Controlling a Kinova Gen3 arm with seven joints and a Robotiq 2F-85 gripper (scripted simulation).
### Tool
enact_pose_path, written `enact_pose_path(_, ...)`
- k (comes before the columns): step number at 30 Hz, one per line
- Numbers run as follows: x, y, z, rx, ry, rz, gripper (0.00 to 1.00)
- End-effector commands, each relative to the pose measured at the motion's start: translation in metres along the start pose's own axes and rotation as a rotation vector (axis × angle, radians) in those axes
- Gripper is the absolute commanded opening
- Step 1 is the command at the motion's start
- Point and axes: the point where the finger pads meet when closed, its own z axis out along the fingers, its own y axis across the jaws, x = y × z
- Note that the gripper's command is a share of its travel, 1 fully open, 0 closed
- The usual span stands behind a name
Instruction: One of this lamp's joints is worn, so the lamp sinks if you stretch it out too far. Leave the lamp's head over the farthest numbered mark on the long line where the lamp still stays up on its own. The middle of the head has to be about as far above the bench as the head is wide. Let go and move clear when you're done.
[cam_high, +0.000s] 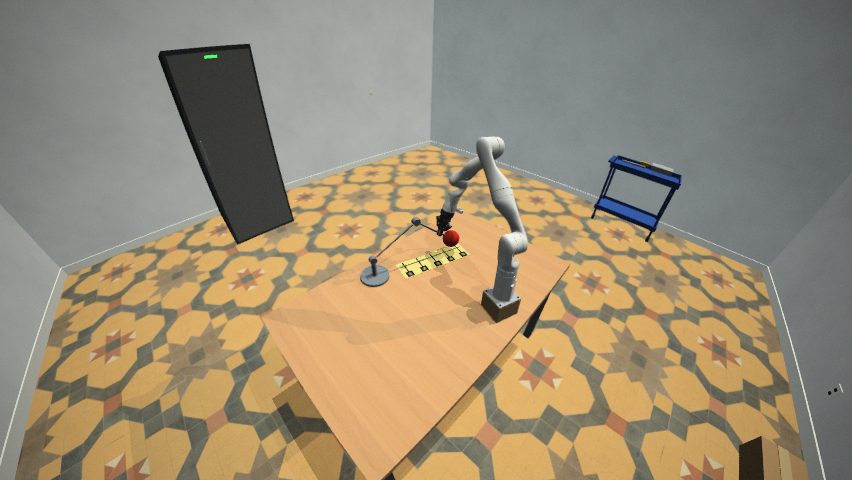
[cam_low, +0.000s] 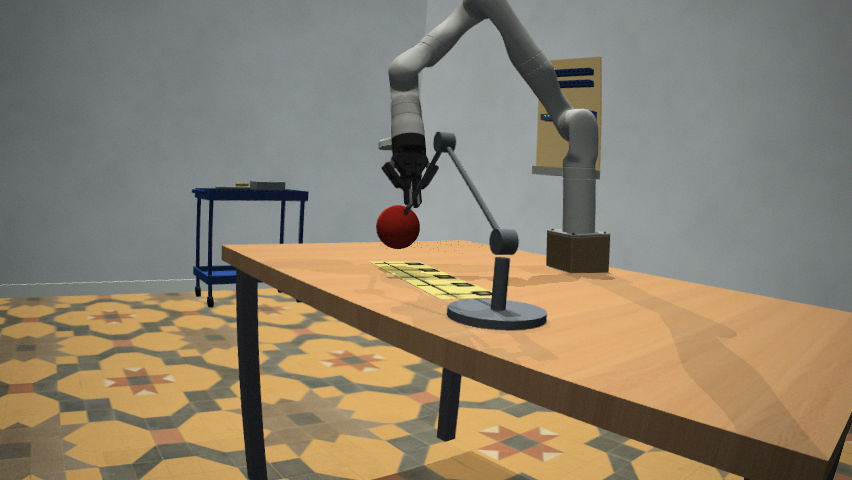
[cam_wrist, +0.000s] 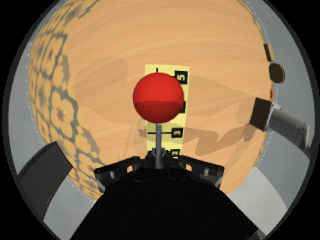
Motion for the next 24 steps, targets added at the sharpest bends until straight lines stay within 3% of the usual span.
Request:
enact_pose_path(1,0.019,-0.002,-0.003,0.009,0.006,0.009,0.00)
enact_pose_path(10,0.040,-0.002,-0.002,0.008,0.006,0.009,0.00)
enact_pose_path(24,0.040,-0.002,-0.002,0.008,0.006,0.009,0.00)
